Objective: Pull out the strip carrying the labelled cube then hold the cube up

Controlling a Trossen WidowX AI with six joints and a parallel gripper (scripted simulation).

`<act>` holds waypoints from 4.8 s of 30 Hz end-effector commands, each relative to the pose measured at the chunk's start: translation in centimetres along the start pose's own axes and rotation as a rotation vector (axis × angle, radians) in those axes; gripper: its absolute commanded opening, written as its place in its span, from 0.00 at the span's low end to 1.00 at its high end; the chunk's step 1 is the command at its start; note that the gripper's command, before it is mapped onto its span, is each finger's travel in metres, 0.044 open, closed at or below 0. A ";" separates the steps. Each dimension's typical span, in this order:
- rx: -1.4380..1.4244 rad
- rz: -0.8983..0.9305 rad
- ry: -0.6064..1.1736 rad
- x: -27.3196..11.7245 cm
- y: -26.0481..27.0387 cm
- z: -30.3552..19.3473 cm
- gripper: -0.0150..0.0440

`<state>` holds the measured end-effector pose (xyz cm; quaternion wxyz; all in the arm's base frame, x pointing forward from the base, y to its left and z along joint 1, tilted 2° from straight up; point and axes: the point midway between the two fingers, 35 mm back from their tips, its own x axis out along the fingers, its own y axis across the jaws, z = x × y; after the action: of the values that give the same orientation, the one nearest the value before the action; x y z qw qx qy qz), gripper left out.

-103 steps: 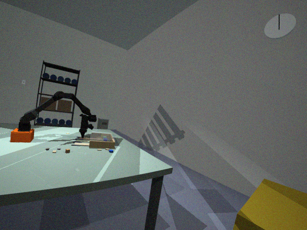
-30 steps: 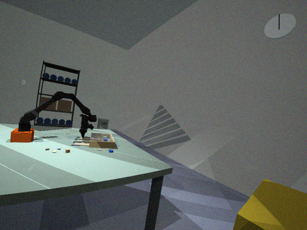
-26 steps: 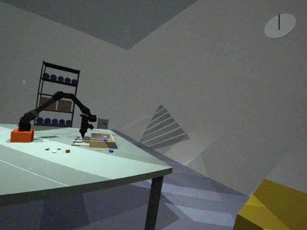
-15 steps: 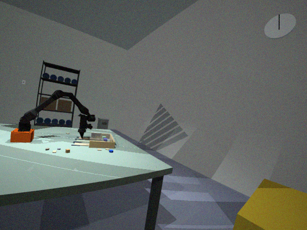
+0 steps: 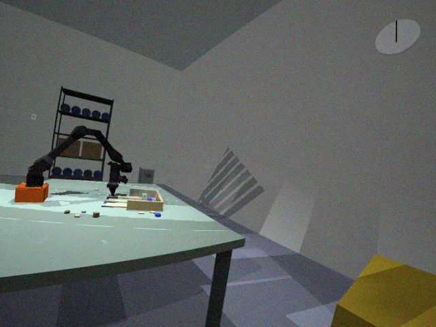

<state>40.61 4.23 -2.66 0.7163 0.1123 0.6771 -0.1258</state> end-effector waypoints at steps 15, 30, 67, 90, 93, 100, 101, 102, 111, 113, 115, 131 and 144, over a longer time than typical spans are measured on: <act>-0.005 -0.004 0.025 0.4 0.1 -3.5 0.25; -0.005 -0.004 0.026 0.4 0.1 -5.7 0.25; -0.005 -0.004 0.031 0.3 0.2 -11.3 0.25; -0.006 -0.004 0.033 0.2 0.3 -14.7 0.25; -0.006 -0.004 0.034 0.2 0.3 -15.1 0.25; -0.006 -0.004 0.034 0.2 0.3 -15.5 0.25; -0.006 -0.004 0.034 0.2 0.3 -15.5 0.25; -0.006 -0.004 0.034 0.2 0.3 -15.5 0.25; -0.006 -0.004 0.034 0.2 0.3 -15.5 0.25; -0.006 -0.004 0.034 0.2 0.3 -15.5 0.25; -0.006 -0.004 0.034 0.2 0.3 -15.5 0.25; -0.003 0.001 0.013 -1.0 0.6 -14.5 0.25; -0.085 -0.002 0.031 -4.4 0.4 -11.8 0.48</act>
<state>28.19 9.24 0.88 0.7094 0.0923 0.6907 -0.1060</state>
